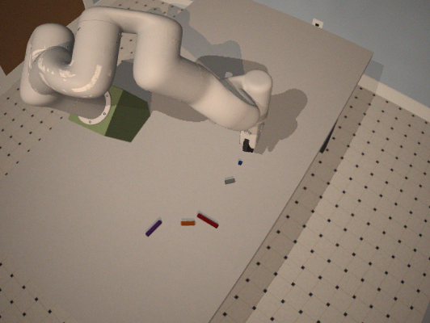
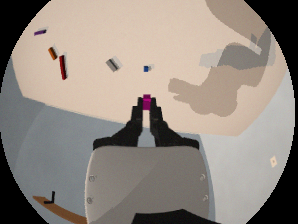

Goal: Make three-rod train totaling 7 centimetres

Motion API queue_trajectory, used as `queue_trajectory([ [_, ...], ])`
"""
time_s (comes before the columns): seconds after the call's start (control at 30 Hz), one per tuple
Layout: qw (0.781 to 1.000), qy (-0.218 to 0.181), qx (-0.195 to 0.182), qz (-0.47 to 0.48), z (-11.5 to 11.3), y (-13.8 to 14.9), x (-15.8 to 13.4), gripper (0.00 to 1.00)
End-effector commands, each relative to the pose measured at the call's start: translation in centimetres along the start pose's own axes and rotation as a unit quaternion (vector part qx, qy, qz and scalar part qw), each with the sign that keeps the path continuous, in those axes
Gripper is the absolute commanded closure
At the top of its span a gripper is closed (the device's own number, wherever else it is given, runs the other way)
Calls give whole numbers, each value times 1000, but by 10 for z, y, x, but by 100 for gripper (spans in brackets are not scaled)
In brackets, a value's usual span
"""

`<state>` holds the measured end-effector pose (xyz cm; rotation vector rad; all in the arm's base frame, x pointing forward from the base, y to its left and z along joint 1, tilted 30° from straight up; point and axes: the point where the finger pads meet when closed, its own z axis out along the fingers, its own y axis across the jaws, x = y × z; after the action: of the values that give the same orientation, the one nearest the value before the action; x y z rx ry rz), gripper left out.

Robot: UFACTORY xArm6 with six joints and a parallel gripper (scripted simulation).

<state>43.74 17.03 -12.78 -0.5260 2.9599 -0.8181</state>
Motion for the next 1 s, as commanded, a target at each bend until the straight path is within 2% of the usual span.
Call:
queue_trajectory([
  [0.0, 1000, -2, 0, 0, 1, 0, -2, 96],
  [0.23, 1000, -1, 0, 0, 14, 0, -2, 96],
  [0.63, 1000, -1, 0, 0, 65, 0, -4, 96],
  [0.97, 1000, -1, 0, 0, 84, 0, -4, 96],
])
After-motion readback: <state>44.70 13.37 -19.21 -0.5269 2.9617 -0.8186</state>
